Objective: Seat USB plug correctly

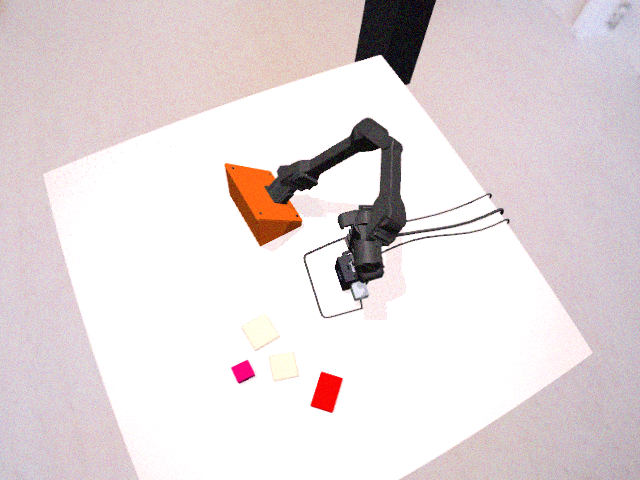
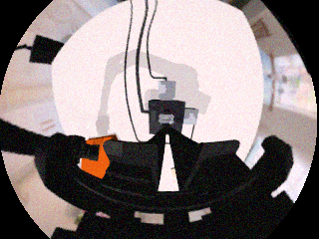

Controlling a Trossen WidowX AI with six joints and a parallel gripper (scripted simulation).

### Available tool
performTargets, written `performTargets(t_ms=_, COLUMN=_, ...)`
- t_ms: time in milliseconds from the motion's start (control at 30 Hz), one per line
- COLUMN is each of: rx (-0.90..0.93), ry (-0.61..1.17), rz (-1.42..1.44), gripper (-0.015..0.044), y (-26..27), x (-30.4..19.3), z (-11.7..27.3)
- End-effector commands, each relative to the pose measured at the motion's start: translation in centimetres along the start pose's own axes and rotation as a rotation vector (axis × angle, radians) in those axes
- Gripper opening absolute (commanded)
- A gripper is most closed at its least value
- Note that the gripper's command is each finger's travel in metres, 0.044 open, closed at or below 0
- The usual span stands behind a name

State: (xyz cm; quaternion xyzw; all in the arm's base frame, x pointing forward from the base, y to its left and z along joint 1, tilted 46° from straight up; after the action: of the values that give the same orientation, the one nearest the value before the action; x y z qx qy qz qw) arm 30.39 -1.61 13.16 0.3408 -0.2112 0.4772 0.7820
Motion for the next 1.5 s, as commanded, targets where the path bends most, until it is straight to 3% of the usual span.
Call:
performTargets(t_ms=0, rx=0.000, ry=-0.008, rz=-0.005, gripper=0.0000, y=-0.04, x=0.05, z=-0.09)
performTargets(t_ms=1467, rx=0.006, ry=-0.036, rz=-0.012, gripper=0.0000, y=-0.04, x=0.32, z=-0.61)
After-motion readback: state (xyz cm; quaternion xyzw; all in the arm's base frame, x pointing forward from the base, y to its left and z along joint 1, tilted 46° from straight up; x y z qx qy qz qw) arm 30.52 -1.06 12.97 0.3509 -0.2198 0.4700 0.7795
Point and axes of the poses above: the point midway between the two fingers, 35 mm back from their tips, its own z axis back along the fingers, its own y axis across the jaws, x = y × z, the point moved 1 cm from there along z, back along the fingers, and after that the axes turned 15 degrees about -z, right-handed, at the moved point
